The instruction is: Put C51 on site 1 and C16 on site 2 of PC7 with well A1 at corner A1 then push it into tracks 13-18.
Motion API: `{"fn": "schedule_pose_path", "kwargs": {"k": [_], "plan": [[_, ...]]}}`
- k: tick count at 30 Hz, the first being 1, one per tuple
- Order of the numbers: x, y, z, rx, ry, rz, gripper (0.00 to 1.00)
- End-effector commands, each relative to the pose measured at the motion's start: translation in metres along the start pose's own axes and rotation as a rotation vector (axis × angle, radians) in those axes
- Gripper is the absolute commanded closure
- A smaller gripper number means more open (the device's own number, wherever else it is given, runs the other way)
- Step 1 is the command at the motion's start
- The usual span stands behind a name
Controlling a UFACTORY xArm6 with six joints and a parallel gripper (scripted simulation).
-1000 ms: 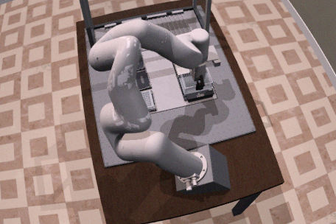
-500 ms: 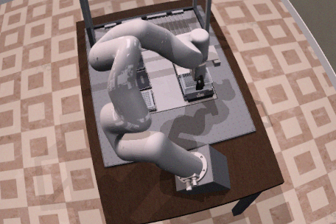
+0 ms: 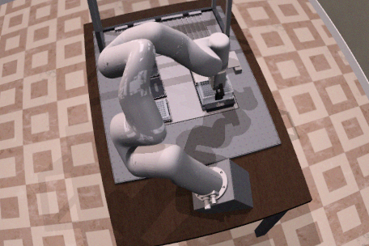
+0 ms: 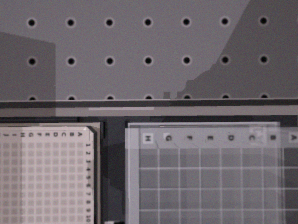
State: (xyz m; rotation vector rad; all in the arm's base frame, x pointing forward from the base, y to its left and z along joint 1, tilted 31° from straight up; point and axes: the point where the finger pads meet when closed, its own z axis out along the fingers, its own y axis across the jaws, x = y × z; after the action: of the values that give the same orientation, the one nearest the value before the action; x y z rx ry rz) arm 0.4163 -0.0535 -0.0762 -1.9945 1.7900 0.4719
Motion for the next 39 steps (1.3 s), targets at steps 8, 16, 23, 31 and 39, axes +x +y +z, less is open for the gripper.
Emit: {"fn": "schedule_pose_path", "kwargs": {"k": [8, 16, 23, 31, 39], "plan": [[0.0006, -0.0015, 0.0045, 0.003, 0.002, -0.001, 1.0], [0.0006, -0.0014, 0.0053, 0.003, 0.002, -0.001, 1.0], [0.0006, -0.0015, 0.0053, 0.003, 0.002, -0.001, 1.0], [0.0006, -0.0015, 0.0057, 0.003, 0.002, -0.001, 0.0], [0.0006, -0.0015, 0.0057, 0.003, 0.002, -0.001, 0.0]]}}
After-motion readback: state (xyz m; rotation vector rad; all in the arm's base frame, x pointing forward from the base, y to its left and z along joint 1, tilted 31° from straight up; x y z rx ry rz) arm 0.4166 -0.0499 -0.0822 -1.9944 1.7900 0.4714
